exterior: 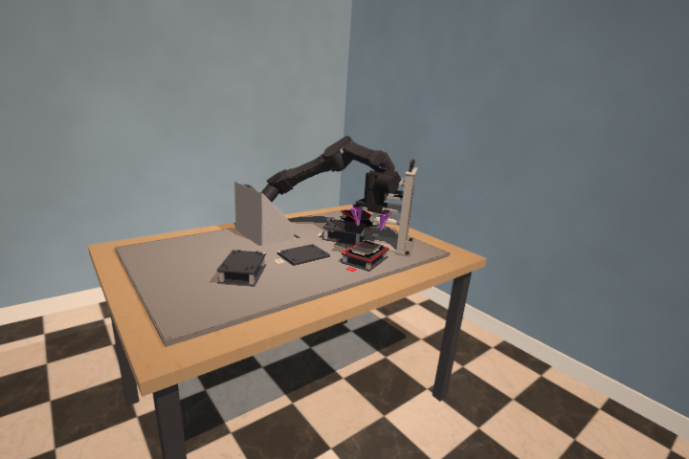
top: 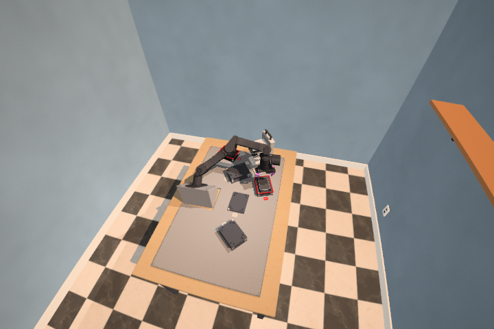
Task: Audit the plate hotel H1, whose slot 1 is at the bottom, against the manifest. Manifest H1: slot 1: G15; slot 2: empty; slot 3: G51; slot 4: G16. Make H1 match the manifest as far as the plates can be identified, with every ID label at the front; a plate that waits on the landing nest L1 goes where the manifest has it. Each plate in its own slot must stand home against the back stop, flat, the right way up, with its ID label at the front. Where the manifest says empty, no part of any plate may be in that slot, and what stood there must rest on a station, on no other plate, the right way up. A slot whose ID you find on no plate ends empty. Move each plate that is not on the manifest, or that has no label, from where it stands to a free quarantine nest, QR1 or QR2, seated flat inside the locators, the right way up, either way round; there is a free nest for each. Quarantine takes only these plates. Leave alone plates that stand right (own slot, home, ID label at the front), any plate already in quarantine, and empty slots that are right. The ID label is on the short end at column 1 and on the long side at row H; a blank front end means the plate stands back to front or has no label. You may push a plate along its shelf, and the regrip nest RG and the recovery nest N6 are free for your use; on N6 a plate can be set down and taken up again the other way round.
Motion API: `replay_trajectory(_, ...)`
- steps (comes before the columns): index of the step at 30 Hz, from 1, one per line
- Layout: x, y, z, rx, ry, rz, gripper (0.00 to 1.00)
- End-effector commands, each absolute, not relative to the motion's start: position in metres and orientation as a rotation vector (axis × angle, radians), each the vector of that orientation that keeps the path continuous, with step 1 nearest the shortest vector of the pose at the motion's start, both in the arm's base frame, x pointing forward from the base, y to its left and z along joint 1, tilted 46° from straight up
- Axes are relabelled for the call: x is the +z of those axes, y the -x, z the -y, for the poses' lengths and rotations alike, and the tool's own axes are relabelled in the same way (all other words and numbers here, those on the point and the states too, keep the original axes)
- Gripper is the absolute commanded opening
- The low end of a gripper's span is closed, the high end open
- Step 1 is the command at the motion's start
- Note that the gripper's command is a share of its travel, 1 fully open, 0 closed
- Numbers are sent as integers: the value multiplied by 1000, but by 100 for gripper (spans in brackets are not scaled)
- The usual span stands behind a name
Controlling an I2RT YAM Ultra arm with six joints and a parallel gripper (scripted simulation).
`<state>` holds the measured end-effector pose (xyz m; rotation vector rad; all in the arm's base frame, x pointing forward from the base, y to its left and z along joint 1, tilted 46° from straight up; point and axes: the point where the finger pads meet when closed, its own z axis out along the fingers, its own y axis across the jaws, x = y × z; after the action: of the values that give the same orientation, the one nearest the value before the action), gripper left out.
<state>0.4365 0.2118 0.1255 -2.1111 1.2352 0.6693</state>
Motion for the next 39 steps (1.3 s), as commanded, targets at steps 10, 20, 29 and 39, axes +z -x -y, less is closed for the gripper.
replay_trajectory(10,145,-452,-180,632,2095,-1224,100)
replay_trajectory(20,157,-440,-174,700,2109,-1250,100)
replay_trajectory(29,155,-440,-174,705,2109,-1252,100)
replay_trajectory(39,155,-440,-174,705,2109,-1252,100)
